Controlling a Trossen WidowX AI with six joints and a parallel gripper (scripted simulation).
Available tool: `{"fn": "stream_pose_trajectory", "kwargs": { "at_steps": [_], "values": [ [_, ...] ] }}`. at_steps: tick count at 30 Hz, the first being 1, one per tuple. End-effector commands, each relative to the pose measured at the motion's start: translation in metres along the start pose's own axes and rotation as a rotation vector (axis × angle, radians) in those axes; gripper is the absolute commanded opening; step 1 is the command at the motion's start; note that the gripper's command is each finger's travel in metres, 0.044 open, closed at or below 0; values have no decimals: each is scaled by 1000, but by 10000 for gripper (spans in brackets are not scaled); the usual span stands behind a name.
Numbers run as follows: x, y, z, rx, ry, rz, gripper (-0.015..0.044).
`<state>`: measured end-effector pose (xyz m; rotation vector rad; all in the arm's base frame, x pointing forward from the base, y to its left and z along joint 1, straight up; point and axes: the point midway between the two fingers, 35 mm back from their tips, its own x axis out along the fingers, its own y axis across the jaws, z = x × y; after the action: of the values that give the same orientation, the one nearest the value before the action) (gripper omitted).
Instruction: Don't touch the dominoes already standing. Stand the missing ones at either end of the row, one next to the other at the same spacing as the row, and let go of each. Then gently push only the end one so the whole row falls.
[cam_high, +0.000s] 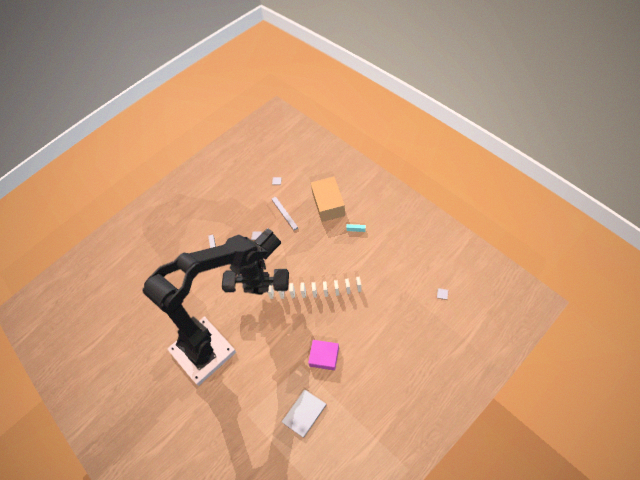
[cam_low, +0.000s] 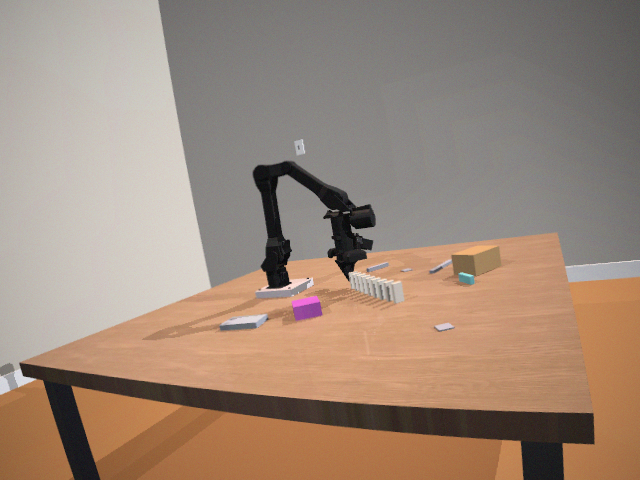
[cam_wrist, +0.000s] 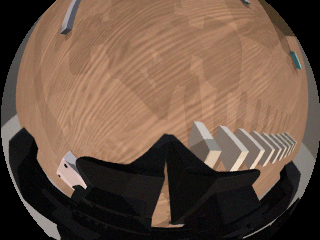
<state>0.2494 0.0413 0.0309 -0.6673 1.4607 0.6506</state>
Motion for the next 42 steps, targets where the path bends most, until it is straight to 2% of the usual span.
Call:
{"fn": "stream_pose_trajectory", "kwargs": {
  "at_steps": [1, 15, 26, 42],
  "values": [
    [-1, -7, 2, -2, -7, -3, 0],
    [-2, -23, 3, -4, -8, -6, 0],
    [-60, -49, 1, -4, -8, -7, 0],
    [-61, -49, 1, -2, -7, -7, 0]
  ]
}}
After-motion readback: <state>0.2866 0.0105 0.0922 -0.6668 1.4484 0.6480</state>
